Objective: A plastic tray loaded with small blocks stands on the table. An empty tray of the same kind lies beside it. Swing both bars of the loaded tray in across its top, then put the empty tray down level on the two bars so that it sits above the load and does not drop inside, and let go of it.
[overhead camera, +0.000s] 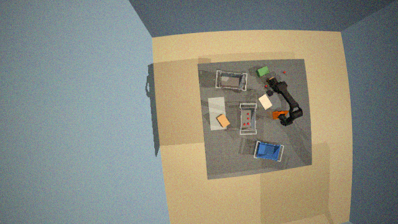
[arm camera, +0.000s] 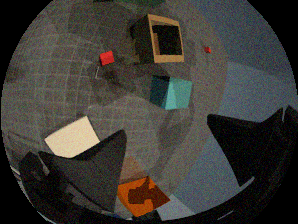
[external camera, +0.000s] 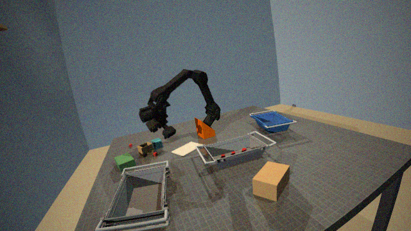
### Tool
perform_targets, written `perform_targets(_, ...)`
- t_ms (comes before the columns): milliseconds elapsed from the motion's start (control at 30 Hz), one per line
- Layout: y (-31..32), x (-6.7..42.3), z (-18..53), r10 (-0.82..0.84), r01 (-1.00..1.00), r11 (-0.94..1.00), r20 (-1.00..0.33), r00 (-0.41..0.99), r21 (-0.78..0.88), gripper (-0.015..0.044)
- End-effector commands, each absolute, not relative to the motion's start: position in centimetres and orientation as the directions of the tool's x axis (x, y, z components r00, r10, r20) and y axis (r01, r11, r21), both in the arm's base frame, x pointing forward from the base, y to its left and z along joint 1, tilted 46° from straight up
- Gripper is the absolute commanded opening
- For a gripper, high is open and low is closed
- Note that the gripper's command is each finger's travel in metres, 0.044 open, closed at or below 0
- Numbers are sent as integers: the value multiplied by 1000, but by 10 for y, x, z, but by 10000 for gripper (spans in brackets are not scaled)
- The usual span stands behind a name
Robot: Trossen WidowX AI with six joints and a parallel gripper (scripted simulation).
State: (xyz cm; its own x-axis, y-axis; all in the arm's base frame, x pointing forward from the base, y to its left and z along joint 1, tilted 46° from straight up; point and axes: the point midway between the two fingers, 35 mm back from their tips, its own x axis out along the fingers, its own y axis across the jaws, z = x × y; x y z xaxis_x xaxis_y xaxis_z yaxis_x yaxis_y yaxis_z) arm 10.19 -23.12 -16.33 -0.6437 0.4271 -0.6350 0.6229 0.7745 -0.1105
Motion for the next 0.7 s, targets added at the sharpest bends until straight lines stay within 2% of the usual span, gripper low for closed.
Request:
perform_targets(0, -231, 102, -163, 427, 623, 774, -635, -644, -110, 374)
perform_targets(200, -233, 102, -162, 427, 623, 774, -635, -644, -111, 216)
perform_targets(367, -263, 109, -134, 426, 623, 774, -635, -644, -111, 85)
perform_targets(500, -289, 111, -103, 426, 623, 774, -635, -645, -112, 82)
perform_targets(533, -270, 112, -124, 438, 624, 775, -628, -643, -98, 82)
perform_targets(667, -253, 161, -125, 467, 596, 800, -690, -552, 64, 82)
